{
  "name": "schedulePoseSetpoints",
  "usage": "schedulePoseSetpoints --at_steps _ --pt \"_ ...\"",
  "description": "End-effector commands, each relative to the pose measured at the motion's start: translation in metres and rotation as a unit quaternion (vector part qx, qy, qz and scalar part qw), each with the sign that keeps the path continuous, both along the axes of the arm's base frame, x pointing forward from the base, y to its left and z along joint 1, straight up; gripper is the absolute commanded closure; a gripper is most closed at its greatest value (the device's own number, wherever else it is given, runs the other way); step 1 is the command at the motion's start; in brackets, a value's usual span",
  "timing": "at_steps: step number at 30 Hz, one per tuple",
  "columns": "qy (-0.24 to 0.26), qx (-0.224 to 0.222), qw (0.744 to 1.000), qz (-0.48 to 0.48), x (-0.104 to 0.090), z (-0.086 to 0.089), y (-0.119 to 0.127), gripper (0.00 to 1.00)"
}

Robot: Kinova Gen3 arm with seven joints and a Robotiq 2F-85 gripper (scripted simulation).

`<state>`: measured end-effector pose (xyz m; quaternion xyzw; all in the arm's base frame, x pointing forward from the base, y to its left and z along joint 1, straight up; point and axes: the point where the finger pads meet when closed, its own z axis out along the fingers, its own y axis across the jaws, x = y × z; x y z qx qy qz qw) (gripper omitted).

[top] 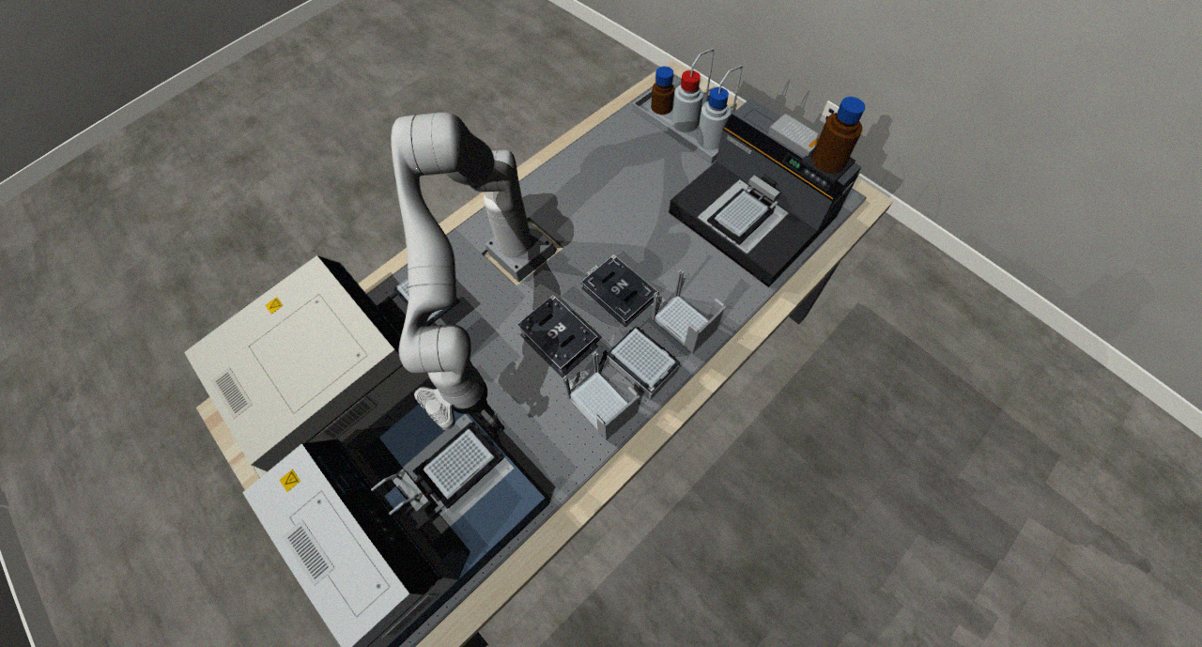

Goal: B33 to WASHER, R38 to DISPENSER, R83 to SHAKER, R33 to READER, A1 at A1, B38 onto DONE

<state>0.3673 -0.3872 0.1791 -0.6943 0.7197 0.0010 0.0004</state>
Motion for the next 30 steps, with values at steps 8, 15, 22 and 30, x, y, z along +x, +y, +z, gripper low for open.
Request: schedulePoseSetpoints --at_steps 8,15,22,30 --pt "-0.001 -0.001 1.000 0.000 0.000 0.001 0.029 0.00" --pt "-0.001 -0.001 1.000 0.000 0.000 0.001 0.052 0.00" --pt "-0.001 -0.001 1.000 0.000 0.000 0.001 0.073 0.00" --pt "-0.001 -0.001 1.000 0.000 -0.001 0.001 0.093 0.00"
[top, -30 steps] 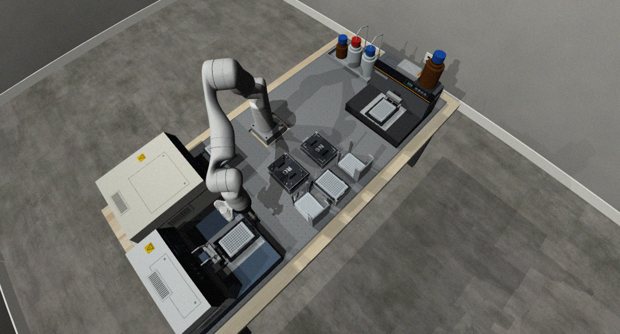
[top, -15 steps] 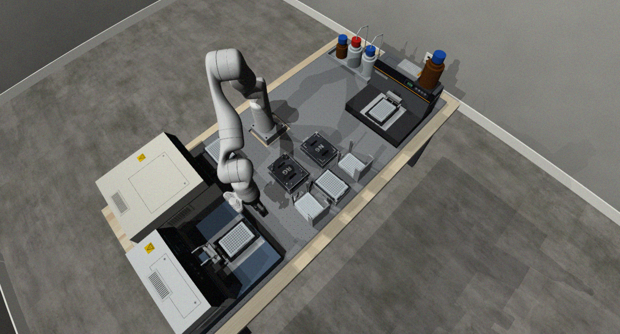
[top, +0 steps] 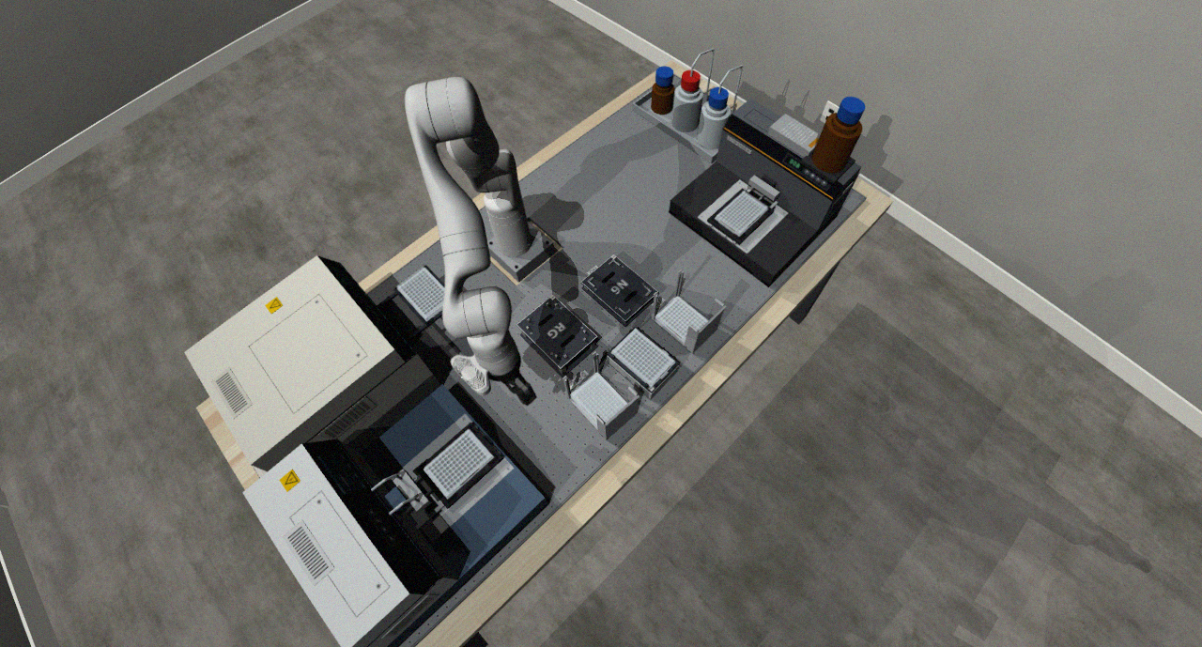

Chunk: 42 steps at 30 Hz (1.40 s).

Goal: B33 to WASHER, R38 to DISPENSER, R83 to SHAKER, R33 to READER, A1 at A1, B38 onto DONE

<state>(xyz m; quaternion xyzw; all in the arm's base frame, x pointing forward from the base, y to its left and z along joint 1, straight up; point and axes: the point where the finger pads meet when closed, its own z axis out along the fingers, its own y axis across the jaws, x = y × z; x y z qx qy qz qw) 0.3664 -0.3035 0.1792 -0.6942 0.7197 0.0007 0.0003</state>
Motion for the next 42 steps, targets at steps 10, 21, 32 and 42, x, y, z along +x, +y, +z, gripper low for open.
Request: schedulePoseSetpoints --at_steps 10,21,32,42 --pt "-0.001 -0.001 1.000 0.000 0.000 0.001 0.037 0.00" --pt "-0.001 -0.001 1.000 0.000 0.000 0.001 0.071 0.00" --pt "-0.001 -0.001 1.000 0.000 -0.001 0.001 0.101 0.00" --pt "-0.001 -0.001 1.000 0.000 -0.001 0.001 0.134 0.00"
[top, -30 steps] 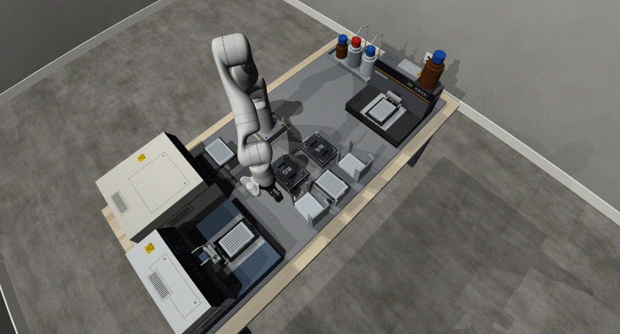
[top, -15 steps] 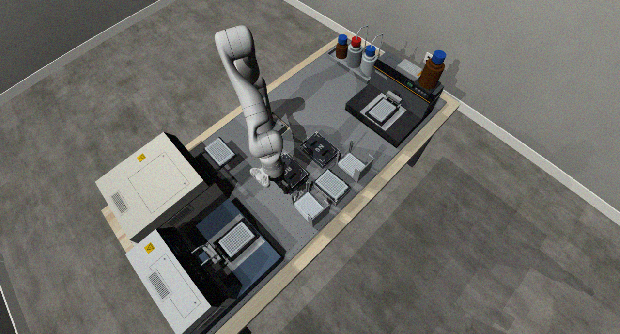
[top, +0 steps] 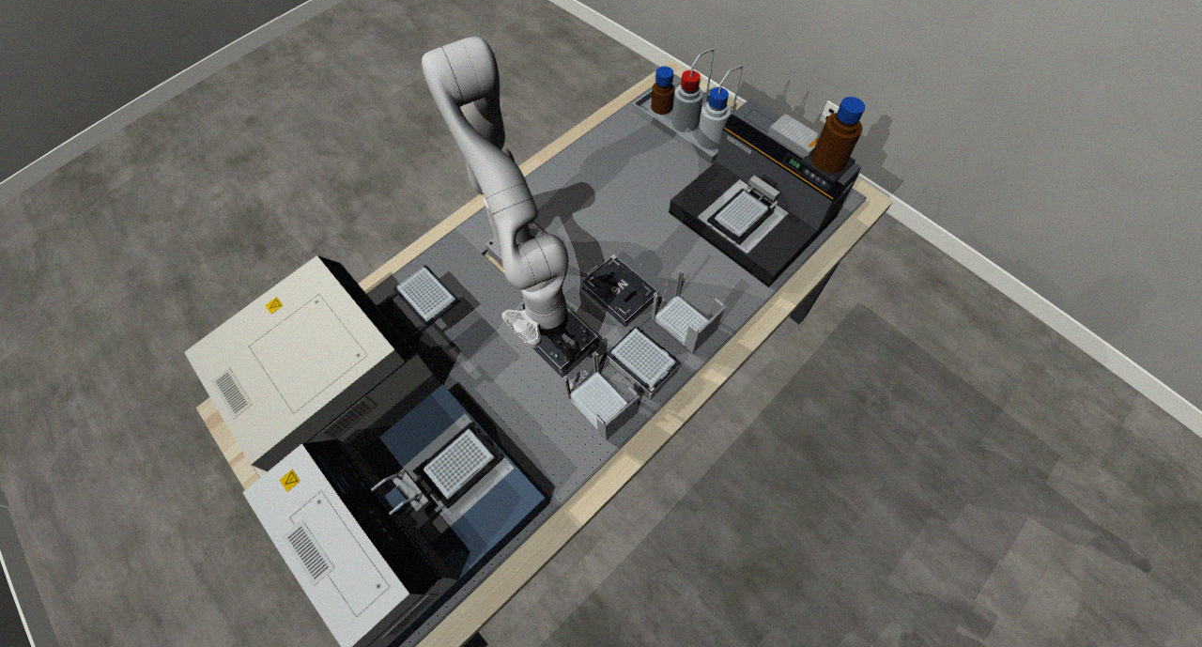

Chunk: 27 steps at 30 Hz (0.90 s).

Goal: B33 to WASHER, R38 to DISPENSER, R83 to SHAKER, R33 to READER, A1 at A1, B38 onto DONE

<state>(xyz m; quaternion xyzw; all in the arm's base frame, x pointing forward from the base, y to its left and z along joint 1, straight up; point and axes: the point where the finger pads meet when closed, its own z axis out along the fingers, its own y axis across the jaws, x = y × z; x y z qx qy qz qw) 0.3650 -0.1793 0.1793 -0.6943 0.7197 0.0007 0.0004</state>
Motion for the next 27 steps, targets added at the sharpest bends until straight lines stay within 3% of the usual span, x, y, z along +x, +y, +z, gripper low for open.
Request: schedulePoseSetpoints --at_steps 1,27 --pt "-0.001 -0.001 1.000 0.000 0.000 0.001 0.013 0.00" --pt "-0.001 -0.001 1.000 0.000 -0.025 0.001 0.082 0.00"
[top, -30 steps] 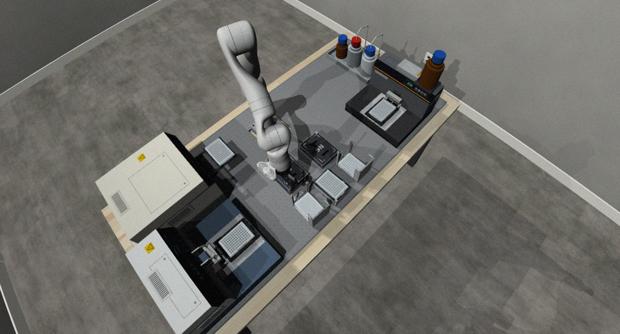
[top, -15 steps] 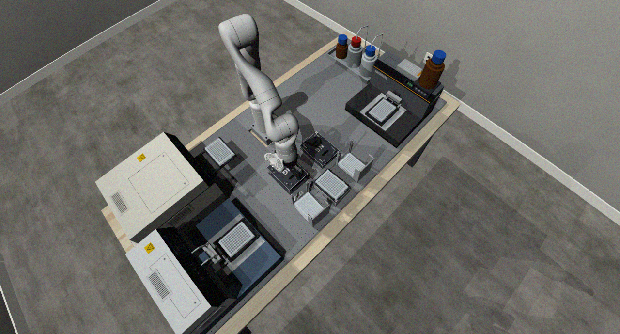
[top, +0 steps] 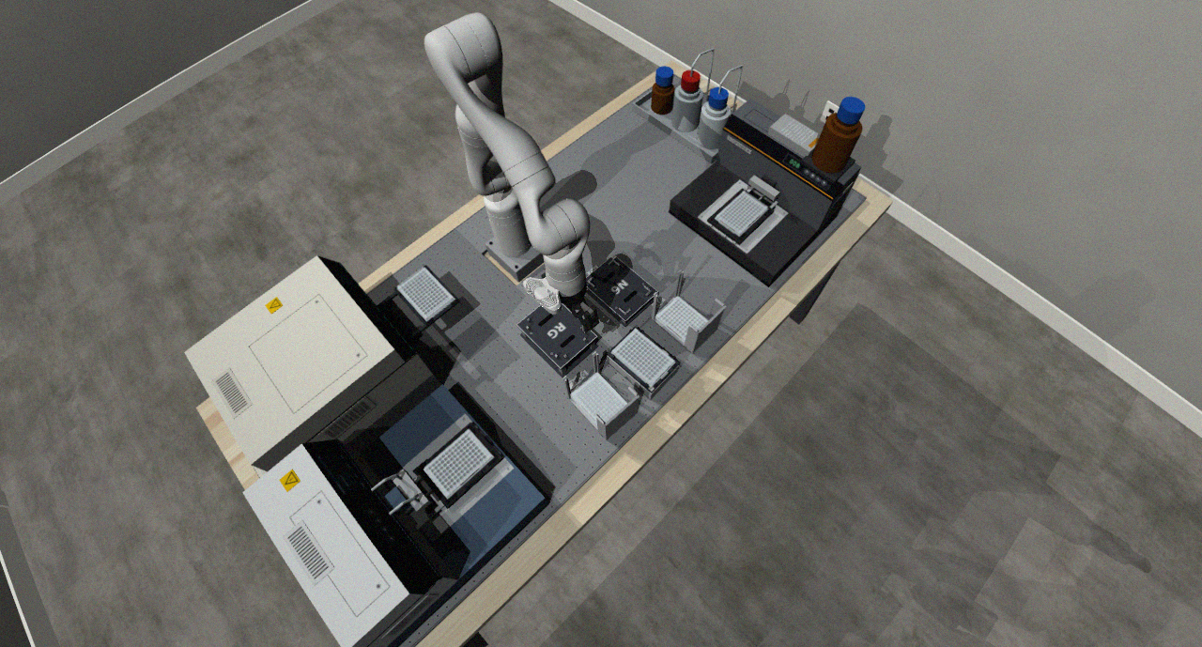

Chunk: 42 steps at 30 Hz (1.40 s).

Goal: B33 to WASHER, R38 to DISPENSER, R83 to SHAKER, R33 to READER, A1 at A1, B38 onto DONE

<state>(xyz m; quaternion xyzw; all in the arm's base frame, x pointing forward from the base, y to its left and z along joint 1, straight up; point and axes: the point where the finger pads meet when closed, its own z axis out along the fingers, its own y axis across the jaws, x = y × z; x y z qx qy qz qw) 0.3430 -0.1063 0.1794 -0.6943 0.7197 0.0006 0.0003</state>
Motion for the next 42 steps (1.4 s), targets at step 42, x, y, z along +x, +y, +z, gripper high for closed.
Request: schedulePoseSetpoints --at_steps 42 --pt "-0.001 0.000 1.000 0.000 -0.043 0.001 0.096 0.00"
